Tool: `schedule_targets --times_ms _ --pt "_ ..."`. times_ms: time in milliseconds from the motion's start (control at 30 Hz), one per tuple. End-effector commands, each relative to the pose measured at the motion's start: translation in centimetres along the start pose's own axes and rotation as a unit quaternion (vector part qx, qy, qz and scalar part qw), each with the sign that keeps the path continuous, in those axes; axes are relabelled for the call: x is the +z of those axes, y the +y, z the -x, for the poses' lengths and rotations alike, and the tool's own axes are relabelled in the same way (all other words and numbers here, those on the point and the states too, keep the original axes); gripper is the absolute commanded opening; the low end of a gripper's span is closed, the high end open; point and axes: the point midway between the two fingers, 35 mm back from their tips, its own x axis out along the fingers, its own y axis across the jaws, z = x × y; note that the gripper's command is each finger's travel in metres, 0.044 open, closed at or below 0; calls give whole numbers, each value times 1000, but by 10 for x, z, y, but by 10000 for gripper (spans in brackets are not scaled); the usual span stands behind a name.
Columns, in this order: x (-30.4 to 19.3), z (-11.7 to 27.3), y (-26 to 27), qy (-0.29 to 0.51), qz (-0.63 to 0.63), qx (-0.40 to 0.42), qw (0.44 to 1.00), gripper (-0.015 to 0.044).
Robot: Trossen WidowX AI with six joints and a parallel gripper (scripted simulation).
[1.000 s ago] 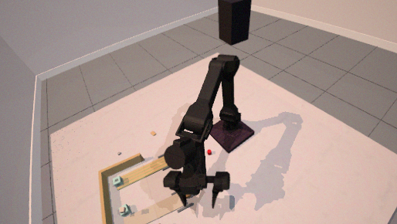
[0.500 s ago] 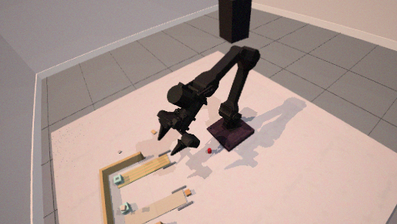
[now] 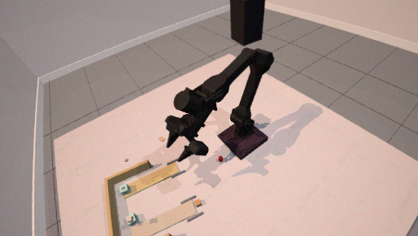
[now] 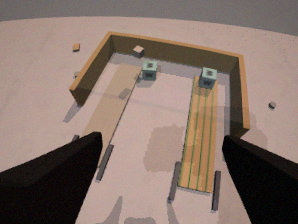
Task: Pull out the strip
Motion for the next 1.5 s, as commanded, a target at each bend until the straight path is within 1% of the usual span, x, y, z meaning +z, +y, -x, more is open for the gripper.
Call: schedule_targets --times_ms 0,167,333,367,500,567,800,1467 --pt "-2 -17 -10 64 -11 -12 998 269" --pt "-12 -47 -29 188 -31 -30 981 138" --pt "-32 -75 -56 313 -47 -46 948 6" --pt "-36 -80 -60 336 -54 -47 939 0" --pt "-52 -97 -73 419 -88 -48 902 0" --pt "-51 -103 -70 431 -94 -48 896 0" --pt "-53 -106 -70 433 -95 -48 895 0" --pt "-78 -127 -71 433 -95 -48 895 0"
